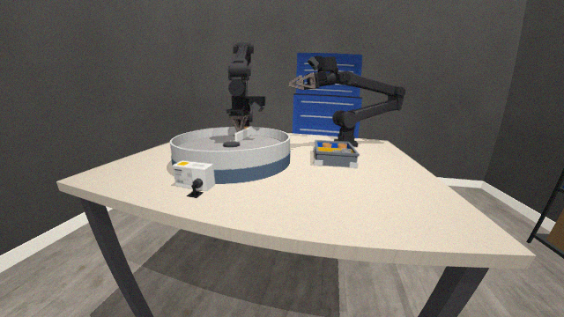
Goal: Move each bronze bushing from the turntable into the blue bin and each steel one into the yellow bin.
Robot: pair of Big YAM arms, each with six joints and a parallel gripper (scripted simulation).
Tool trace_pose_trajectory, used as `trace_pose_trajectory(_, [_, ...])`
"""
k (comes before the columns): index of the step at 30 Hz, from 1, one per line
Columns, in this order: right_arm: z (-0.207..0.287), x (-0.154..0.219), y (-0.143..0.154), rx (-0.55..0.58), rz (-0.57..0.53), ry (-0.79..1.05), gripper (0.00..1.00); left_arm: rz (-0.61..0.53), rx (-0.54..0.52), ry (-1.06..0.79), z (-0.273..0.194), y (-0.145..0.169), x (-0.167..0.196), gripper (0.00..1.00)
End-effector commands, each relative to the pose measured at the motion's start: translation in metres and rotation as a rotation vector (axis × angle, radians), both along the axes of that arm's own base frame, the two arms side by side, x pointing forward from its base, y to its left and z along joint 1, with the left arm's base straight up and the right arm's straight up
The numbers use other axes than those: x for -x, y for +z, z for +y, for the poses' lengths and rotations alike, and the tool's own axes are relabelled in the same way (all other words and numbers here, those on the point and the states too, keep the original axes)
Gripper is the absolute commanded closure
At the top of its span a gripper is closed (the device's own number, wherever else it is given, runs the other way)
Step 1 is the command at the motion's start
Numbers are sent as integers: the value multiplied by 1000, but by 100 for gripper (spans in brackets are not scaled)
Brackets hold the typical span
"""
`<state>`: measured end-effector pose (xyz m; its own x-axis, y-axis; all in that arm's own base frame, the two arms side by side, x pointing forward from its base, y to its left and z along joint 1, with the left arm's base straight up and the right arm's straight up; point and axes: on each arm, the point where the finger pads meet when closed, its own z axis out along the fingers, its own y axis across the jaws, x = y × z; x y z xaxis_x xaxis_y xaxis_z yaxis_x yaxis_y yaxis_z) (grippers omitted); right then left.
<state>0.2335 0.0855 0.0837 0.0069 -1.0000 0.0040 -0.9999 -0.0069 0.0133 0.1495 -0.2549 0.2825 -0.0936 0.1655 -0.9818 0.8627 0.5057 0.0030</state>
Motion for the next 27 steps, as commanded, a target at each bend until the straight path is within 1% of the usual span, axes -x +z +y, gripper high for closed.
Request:
trace_pose_trajectory(1, [8,-11,9,-13,-42,24,89,-18,36,1,0,20,-1,0])
trace_pose_trajectory(7, [4,-9,9,-12,-38,15,97,-18,36,1,0,20,-1,0])
trace_pose_trajectory(8, [6,-15,20,-19,-56,15,100,-18,36,1,0,20,-1,0])
trace_pose_trajectory(11, [6,-15,22,-19,-56,15,100,-18,36,1,0,20,-1,0])
trace_pose_trajectory(14, [6,-15,39,-20,-57,15,100,-18,36,1,0,20,-1,0])
trace_pose_trajectory(19, [5,-13,89,-21,-59,14,100,-18,36,1,0,20,-1,0])
trace_pose_trajectory(21, [5,-12,104,-21,-60,14,100,-18,36,1,0,20,-1,0])
trace_pose_trajectory(23, [5,-12,113,-22,-61,14,100,-18,36,1,0,20,-1,0])
trace_pose_trajectory(25, [9,-13,107,-14,-39,2,100,-18,36,1,0,20,-1,0])
trace_pose_trajectory(27, [9,-13,107,-14,-39,2,100,-18,36,1,0,20,-1,0])
